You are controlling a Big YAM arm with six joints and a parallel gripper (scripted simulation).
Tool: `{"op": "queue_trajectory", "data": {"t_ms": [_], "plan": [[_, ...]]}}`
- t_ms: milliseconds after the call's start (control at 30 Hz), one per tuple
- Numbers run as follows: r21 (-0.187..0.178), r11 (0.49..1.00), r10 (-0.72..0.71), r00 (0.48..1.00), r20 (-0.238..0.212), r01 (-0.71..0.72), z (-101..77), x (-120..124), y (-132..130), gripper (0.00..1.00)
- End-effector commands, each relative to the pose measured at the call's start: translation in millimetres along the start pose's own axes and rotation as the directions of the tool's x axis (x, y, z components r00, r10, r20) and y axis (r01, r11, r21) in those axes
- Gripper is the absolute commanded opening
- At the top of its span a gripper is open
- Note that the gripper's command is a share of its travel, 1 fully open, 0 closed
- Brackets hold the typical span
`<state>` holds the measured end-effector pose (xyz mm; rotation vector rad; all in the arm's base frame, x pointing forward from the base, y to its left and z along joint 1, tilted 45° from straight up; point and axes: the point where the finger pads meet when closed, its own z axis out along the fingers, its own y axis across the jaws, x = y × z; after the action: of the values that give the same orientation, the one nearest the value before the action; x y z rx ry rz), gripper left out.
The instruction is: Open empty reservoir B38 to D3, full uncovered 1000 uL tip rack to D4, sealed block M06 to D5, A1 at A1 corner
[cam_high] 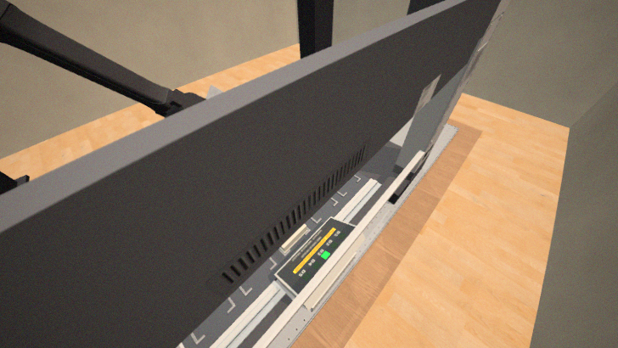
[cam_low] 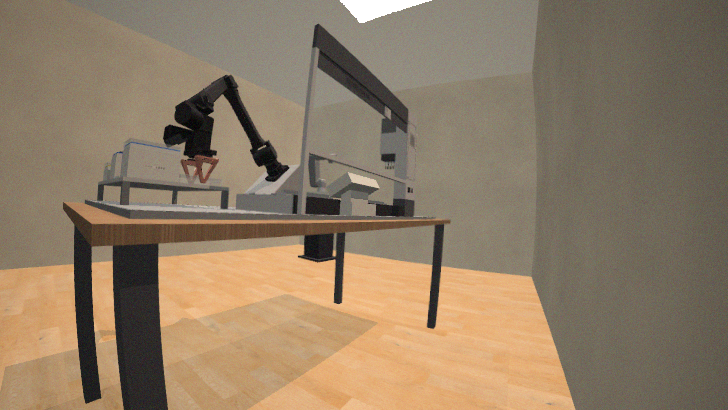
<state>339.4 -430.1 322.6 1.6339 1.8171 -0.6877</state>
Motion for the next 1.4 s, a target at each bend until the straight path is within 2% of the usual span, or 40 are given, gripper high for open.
{"op": "queue_trajectory", "data": {"t_ms": [0, 1367], "plan": [[0.002, 1.0, 0.006, 1.0, 0.003, -0.006, 0.3, -0.5, -8.5, 0.0], [0.005, 1.0, 0.007, 1.0, -0.001, -0.007, 2.6, 2.8, -8.8, 0.0]]}}
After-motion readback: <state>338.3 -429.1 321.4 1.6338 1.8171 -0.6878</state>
